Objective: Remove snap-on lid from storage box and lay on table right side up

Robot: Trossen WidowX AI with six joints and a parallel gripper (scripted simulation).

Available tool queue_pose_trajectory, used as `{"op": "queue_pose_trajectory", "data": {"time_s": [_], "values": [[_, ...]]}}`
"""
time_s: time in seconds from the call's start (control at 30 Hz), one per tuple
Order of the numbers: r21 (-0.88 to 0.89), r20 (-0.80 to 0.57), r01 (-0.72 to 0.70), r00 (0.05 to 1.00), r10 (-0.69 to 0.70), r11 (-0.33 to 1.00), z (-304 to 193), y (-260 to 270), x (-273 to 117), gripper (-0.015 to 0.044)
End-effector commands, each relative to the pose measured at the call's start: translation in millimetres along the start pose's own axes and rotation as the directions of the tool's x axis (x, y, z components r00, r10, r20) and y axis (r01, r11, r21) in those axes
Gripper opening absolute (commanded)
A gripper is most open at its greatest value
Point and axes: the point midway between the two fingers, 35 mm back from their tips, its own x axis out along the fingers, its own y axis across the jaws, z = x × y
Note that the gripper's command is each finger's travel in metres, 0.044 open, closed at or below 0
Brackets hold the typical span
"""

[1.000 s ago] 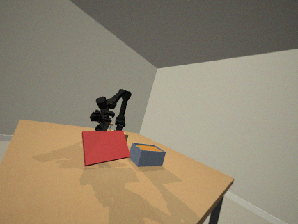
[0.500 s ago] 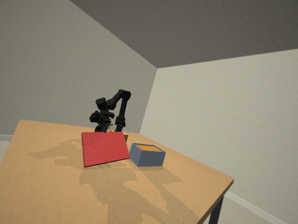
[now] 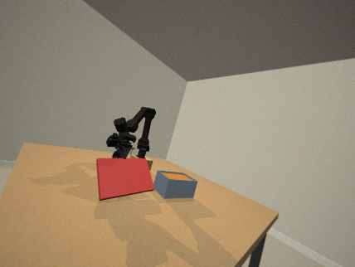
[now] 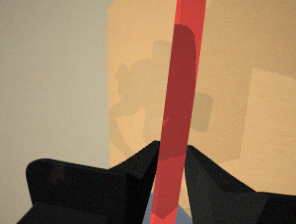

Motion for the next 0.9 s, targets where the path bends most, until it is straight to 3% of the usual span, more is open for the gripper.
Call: {"op": "queue_pose_trajectory", "data": {"time_s": [0.0,0.87], "values": [[0.015,-0.011,0.022,1.0,-0.022,1.0,-3,-12,5,0.0],[0.015,-0.011,0.022,1.0,-0.022,1.0,-4,-28,18,0.0]]}}
